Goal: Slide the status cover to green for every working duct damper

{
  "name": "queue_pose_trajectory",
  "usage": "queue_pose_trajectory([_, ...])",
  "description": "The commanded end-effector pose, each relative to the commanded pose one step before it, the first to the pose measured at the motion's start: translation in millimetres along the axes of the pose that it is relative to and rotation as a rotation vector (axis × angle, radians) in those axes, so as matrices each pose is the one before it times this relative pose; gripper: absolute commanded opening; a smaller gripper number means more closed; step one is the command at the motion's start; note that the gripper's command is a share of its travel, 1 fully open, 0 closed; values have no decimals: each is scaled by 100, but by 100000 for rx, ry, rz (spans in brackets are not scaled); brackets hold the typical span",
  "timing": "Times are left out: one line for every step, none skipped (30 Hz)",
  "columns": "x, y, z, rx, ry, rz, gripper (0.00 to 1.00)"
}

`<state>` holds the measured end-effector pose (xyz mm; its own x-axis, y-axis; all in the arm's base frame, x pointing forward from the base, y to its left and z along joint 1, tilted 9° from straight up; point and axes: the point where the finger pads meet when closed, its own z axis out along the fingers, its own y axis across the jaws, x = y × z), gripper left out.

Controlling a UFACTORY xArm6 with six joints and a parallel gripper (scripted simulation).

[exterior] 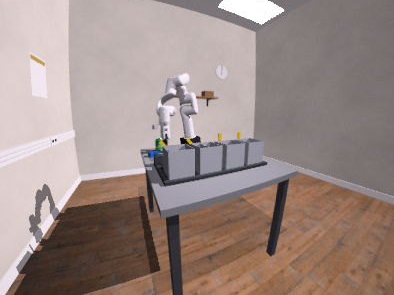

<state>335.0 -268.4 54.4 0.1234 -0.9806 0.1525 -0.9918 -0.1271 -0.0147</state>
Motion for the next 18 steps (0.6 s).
queue_pose_trajectory([114,-112,-237,301,283,16,100])
queue_pose_trajectory([0,0,-93,0,0,0,100])
queue_pose_trajectory([0,0,-128,0,0,0,100])
queue_pose_trajectory([-1,0,-164,1,-1,0,100])
queue_pose_trajectory([1,0,-203,-1,1,0,100])
queue_pose_trajectory([-1,0,-238,1,-1,0,100])
queue_pose_trajectory([1,0,-273,-1,1,0,100])
queue_pose_trajectory([0,0,0,0,0,0,100])
queue_pose_trajectory([0,0,0,0,0,0,100])
queue_pose_trajectory([-1,0,-302,1,-1,0,100])
queue_pose_trajectory([0,0,-328,0,0,0,100])
queue_pose_trajectory([0,0,-345,0,1,0,100])
queue_pose_trajectory([0,0,-356,0,0,0,100])
queue_pose_trajectory([-1,0,-361,1,-1,0,100])
queue_pose_trajectory([0,0,-360,0,1,0,100])
queue_pose_trajectory([0,0,-352,0,0,0,100])
queue_pose_trajectory([0,0,-339,0,0,0,100])
queue_pose_trajectory([0,0,-320,0,0,0,100])
